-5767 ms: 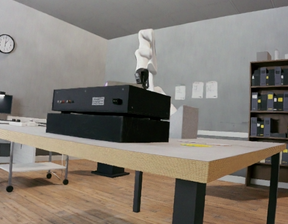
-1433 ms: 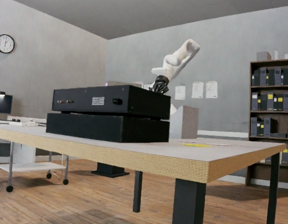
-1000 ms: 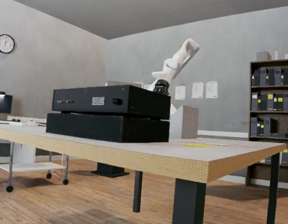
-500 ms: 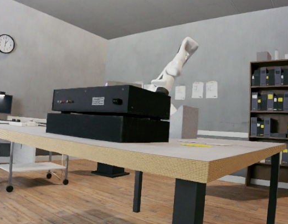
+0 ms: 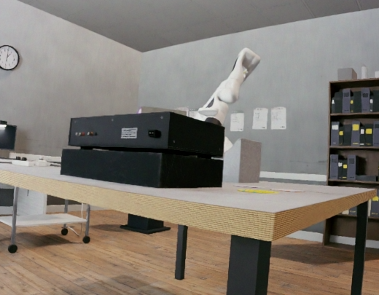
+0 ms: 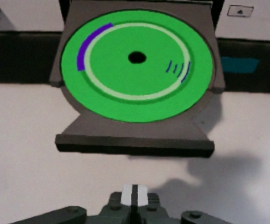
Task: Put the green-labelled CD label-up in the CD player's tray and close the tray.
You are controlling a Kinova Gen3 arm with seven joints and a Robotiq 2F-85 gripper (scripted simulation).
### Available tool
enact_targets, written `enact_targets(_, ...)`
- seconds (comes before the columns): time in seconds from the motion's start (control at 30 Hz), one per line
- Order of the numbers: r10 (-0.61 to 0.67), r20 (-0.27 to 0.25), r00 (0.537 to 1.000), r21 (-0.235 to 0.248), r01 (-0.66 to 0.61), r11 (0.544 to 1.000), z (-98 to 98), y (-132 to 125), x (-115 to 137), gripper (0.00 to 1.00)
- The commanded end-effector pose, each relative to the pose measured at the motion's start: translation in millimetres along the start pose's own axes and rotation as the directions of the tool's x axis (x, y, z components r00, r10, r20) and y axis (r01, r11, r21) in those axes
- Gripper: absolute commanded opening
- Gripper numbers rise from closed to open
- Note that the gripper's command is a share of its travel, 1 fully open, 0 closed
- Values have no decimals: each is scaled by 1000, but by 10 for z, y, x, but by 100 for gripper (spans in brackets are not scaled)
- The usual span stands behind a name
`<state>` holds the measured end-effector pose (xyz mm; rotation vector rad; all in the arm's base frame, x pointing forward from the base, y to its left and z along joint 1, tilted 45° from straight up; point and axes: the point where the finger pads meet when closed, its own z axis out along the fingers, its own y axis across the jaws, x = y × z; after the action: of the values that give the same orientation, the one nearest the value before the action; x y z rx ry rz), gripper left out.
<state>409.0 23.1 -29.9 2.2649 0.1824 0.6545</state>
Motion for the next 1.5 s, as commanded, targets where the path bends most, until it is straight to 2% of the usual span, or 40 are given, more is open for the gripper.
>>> enact_targets(0.0,1,-1,1000,1,-1,1000,-2,-2,6,10)
enact_targets(1.1,1,-1,1000,1,-1,1000,0,-2,9,10)
enact_targets(1.47,1,-1,1000,1,-1,1000,59,-3,93,10)
